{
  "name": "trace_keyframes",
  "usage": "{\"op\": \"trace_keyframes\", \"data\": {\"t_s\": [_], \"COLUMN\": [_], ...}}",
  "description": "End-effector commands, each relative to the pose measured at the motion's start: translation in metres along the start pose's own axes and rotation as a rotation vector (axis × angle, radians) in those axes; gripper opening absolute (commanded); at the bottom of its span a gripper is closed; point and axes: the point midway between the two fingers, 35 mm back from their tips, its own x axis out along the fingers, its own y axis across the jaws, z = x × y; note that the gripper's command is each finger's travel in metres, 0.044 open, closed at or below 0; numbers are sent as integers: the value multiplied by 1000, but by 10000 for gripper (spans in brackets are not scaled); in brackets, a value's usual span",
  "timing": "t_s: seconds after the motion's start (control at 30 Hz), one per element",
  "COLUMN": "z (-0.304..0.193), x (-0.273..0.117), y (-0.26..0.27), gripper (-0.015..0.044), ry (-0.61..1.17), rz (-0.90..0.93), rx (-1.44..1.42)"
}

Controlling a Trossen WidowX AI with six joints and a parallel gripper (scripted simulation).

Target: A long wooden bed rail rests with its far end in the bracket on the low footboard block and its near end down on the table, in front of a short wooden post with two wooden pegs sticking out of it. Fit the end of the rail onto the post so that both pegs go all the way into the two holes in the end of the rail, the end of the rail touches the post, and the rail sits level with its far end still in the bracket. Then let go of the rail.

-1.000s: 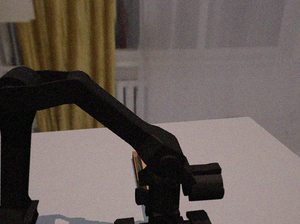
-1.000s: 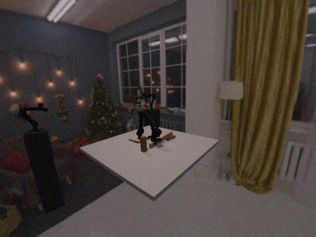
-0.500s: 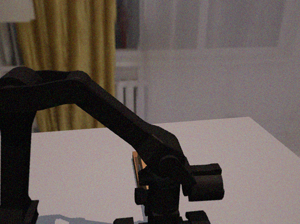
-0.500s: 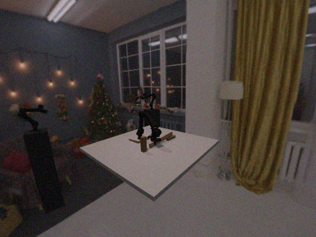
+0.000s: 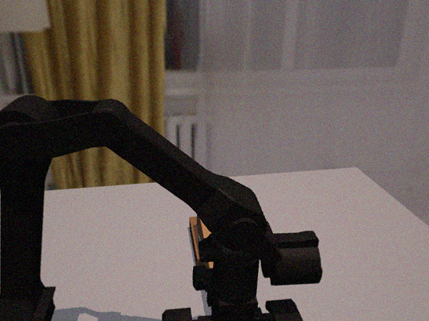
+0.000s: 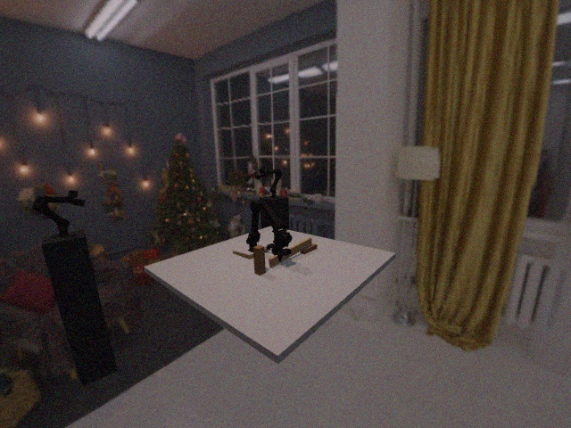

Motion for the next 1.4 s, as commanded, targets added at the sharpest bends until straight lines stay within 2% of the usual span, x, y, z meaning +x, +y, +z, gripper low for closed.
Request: {"op": "trace_keyframes", "data": {"t_s": [0.0,1.37], "z": [1,1], "x": [-7,-27], "y": [-5,-7], "gripper": [0,0], "ry": [-4,-4], "rz": [-17,-17], "rx": [-3,-3]}}
